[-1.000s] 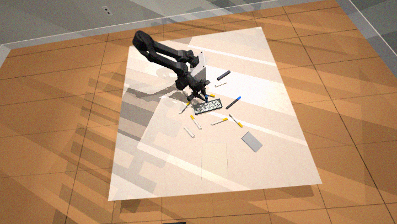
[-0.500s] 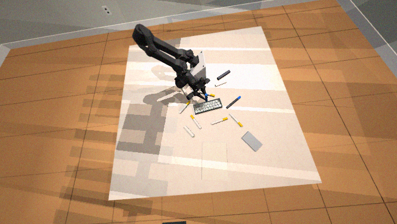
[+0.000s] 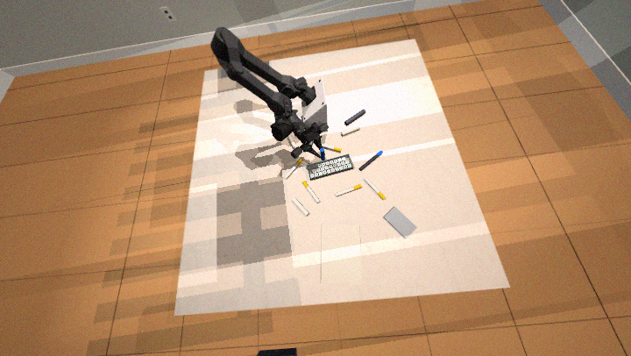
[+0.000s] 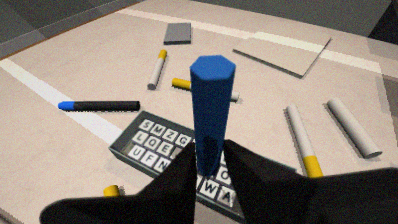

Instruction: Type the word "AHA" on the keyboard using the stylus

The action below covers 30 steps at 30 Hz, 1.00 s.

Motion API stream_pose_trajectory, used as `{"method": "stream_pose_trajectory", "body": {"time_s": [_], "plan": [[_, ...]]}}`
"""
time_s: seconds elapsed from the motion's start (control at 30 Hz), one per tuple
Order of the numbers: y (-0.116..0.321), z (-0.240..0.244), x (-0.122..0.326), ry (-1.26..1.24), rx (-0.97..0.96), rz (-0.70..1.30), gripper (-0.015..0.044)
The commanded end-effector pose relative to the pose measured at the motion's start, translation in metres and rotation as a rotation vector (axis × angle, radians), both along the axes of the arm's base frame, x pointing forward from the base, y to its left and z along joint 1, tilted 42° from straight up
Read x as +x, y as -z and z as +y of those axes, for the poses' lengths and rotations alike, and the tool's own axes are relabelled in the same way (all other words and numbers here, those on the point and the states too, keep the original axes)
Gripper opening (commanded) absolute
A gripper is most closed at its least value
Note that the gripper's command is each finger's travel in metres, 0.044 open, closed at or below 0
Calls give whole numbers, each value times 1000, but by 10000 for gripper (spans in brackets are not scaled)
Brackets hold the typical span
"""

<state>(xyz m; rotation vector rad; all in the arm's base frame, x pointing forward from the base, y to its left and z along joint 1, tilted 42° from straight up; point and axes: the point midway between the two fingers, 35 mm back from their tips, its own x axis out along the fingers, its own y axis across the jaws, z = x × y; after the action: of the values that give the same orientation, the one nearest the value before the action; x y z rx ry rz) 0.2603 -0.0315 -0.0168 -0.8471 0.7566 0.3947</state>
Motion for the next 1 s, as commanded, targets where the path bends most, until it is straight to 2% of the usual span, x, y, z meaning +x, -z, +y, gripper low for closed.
{"method": "stream_pose_trajectory", "body": {"time_s": [0.0,0.4,0.87,0.97], "plan": [[-14,-8,2,-4,1,-10,0],[-17,-11,2,-3,1,-10,0],[-2,-24,1,-3,0,-9,0],[-1,-25,2,-3,0,-9,79]]}}
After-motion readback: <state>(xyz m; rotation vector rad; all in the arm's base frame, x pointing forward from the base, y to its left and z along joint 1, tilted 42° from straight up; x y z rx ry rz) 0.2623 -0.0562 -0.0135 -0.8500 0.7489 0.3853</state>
